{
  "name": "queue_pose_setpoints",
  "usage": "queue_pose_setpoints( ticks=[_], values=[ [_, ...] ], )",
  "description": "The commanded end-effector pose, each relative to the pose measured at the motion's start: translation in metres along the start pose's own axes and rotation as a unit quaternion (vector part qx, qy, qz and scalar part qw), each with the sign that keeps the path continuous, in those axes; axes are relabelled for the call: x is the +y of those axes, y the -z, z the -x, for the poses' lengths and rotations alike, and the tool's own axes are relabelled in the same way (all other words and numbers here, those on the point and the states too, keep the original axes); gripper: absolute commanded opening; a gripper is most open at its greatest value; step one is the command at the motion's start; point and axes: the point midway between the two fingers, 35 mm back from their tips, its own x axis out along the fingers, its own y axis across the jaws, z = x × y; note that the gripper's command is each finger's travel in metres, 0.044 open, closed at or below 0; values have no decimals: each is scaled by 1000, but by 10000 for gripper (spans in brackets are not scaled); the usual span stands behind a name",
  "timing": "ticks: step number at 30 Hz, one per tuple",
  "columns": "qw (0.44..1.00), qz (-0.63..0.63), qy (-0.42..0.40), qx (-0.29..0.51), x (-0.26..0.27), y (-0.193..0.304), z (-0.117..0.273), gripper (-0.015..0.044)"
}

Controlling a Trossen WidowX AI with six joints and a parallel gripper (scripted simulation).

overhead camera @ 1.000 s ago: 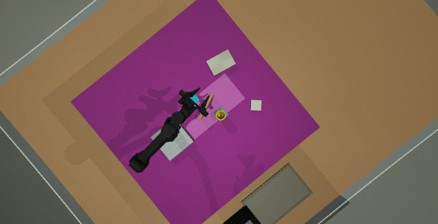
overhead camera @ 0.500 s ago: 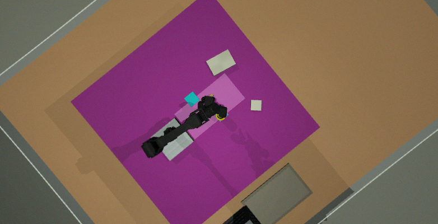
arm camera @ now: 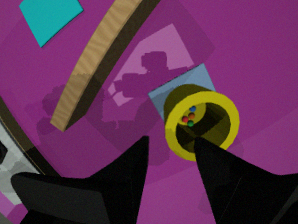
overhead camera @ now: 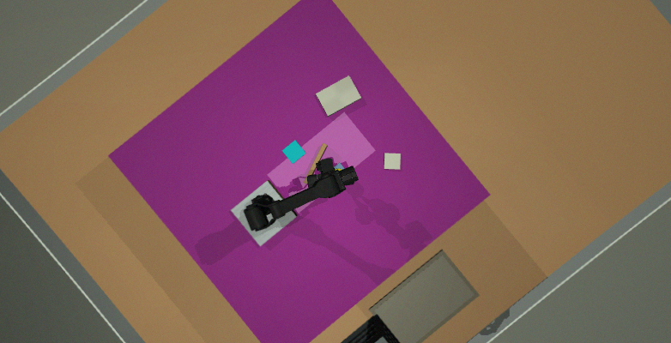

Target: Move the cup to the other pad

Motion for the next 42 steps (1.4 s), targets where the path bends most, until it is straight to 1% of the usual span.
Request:
queue_pose_setpoints(
  ticks=[1,42],
  values=[
    [1000,7,-3,2,-2,2,2,167],
    [1000,7,-3,2,-2,2,-61,167]
  ],
)
